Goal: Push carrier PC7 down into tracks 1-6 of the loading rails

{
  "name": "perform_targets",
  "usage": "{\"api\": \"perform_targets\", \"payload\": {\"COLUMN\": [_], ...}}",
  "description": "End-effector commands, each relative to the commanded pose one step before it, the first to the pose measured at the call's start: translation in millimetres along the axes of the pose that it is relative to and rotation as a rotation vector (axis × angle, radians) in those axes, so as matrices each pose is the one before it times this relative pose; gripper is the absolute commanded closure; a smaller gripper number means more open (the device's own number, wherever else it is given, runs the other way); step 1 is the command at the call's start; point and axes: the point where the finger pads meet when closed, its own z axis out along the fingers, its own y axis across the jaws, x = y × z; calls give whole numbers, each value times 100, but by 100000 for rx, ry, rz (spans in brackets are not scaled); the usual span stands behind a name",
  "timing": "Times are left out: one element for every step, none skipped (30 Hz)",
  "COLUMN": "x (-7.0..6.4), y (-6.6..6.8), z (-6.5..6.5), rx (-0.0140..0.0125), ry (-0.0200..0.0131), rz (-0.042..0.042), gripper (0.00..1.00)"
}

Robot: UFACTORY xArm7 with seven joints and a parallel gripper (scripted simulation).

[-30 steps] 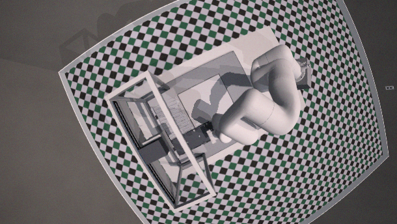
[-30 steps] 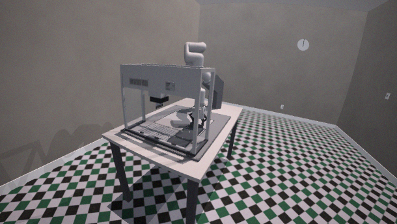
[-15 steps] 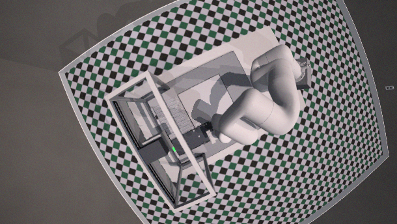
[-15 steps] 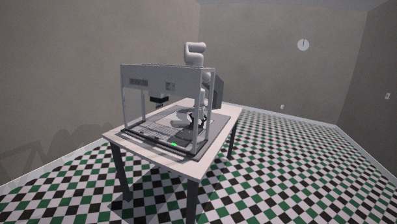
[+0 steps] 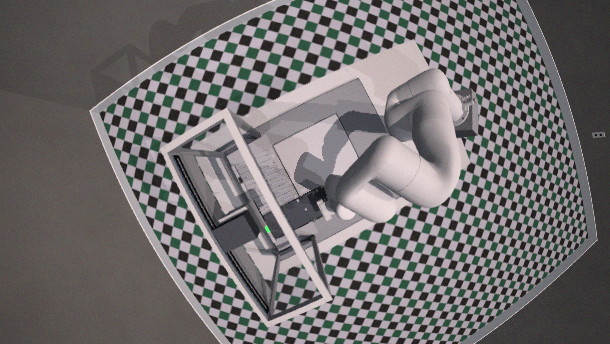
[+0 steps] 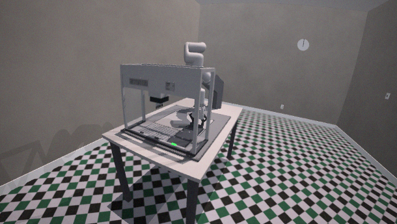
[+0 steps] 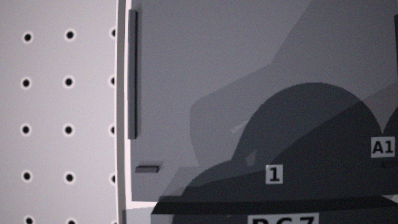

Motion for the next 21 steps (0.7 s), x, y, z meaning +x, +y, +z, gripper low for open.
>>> {"api": "perform_targets", "payload": {"x": [120, 0, 0, 0, 0, 0, 0, 0, 0, 0, 0, 0, -74, -64, 0, 0, -66, -74, -67, -67, -67], "y": [-102, 0, 0, 0, 0, 0, 0, 0, 0, 0, 0, 0, -1, 0, 0, 0, 0, 1, 0, 0, 0], "z": [-82, 0, 0, 0, 0, 0, 0, 0, 0, 0, 0, 0, 2, 1, 0, 0, 0, -2, 0, 0, 0], "rx": [225, 0, 0, 0, 0, 0, 0, 0, 0, 0, 0, 0, -2, 0, 0, 0, 0, 0, 0, 0, 0], "ry": [244, 0, 0, 0, 0, 0, 0, 0, 0, 0, 0, 0, -17, -2, 0, 0, -1, 2, 0, 0, 0], "rz": [17, 0, 0, 0, 0, 0, 0, 0, 0, 0, 0, 0, -7, 0, 0, 0, 0, 0, 0, 0, 0], "gripper": [18, 18, 18, 18, 18, 18, 18, 18, 18, 18, 18, 18, 18, 18, 18, 18, 18, 18, 18, 18, 18]}}
